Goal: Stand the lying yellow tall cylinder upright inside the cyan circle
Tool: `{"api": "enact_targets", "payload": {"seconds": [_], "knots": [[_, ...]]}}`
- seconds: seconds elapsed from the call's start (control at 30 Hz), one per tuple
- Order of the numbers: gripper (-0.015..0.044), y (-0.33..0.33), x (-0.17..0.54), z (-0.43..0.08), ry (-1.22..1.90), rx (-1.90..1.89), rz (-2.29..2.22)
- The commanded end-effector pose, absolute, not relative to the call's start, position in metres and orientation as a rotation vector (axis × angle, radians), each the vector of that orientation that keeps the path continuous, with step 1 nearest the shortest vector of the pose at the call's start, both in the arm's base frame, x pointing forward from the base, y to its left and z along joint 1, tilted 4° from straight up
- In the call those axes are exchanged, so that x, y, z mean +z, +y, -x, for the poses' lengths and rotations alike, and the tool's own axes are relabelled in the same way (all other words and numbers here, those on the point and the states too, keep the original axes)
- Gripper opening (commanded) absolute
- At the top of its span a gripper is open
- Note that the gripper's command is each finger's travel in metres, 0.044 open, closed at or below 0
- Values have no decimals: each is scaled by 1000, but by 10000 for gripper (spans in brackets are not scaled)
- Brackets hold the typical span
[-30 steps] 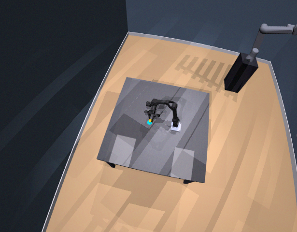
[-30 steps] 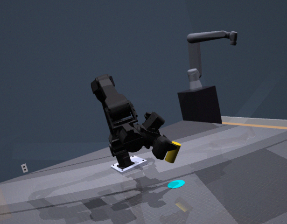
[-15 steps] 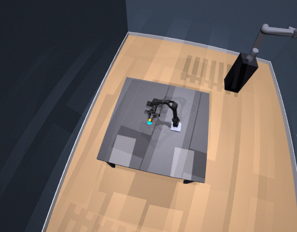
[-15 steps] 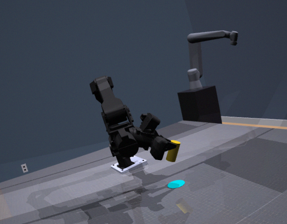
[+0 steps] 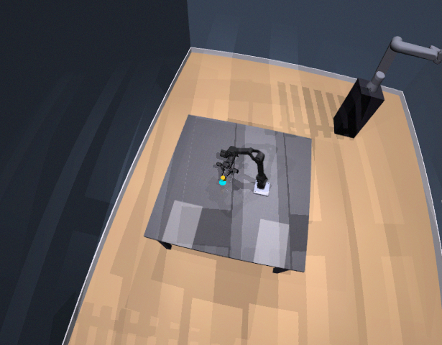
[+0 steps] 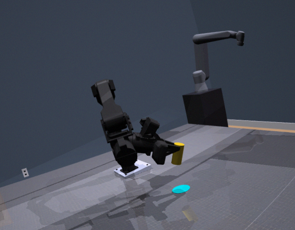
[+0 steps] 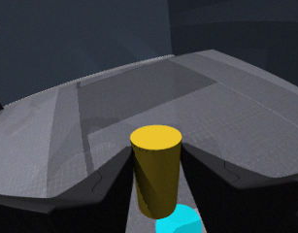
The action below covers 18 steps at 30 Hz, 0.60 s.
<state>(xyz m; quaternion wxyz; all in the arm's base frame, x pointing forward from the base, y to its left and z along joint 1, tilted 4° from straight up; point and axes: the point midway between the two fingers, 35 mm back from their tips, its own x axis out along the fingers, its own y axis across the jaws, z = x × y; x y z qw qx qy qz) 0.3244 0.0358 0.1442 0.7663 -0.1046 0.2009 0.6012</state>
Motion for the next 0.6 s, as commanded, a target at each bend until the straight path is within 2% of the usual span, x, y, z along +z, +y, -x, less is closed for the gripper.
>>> {"api": "enact_targets", "payload": {"seconds": [0.0,0.57], "knots": [[105,34,144,-323,402,1296,210],[105,26,150,-324,273,1252,169]]}}
